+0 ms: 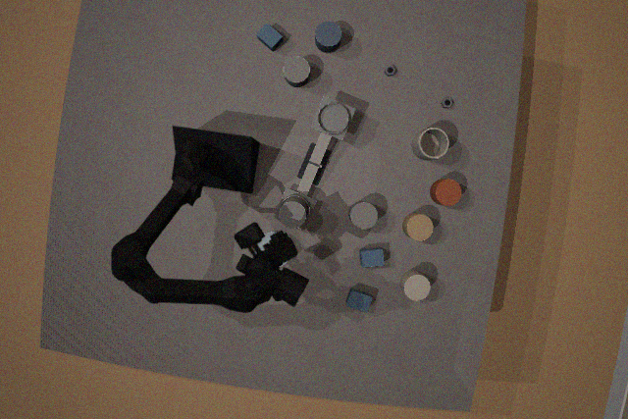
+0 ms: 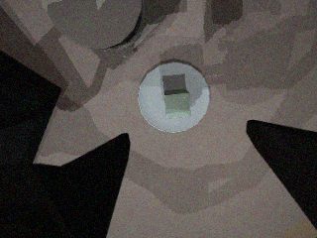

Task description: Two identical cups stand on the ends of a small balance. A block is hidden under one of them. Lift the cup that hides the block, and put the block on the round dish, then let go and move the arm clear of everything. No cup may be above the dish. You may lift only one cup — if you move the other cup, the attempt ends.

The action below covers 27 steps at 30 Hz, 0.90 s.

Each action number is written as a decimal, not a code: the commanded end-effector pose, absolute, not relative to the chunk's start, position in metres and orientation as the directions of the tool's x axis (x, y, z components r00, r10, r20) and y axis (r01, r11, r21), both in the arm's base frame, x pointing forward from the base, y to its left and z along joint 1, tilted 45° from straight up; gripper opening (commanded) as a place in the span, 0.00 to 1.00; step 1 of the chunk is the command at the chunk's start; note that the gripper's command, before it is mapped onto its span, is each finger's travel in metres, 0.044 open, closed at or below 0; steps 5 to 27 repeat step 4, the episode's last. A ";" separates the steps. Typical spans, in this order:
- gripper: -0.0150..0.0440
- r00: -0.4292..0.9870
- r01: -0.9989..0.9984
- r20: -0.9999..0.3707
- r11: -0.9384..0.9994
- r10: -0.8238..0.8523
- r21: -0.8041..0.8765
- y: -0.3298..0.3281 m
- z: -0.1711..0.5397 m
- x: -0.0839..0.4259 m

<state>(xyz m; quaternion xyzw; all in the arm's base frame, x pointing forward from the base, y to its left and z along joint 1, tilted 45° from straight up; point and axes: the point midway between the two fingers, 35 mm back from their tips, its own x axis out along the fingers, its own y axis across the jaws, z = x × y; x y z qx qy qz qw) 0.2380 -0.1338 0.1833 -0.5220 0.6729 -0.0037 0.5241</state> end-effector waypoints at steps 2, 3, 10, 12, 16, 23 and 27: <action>1.00 0.091 -0.696 -0.700 0.457 -0.708 -0.553 -0.133 0.185 0.237; 1.00 0.091 -0.696 -0.700 0.457 -0.708 -0.553 -0.133 0.185 0.237; 1.00 0.091 -0.696 -0.700 0.457 -0.708 -0.553 -0.133 0.185 0.237; 1.00 0.091 -0.696 -0.700 0.457 -0.708 -0.553 -0.133 0.185 0.237; 1.00 0.091 -0.696 -0.700 0.457 -0.708 -0.553 -0.133 0.185 0.237; 1.00 0.091 -0.696 -0.700 0.457 -0.708 -0.553 -0.133 0.185 0.237; 1.00 0.091 -0.696 -0.700 0.457 -0.708 -0.553 -0.133 0.185 0.237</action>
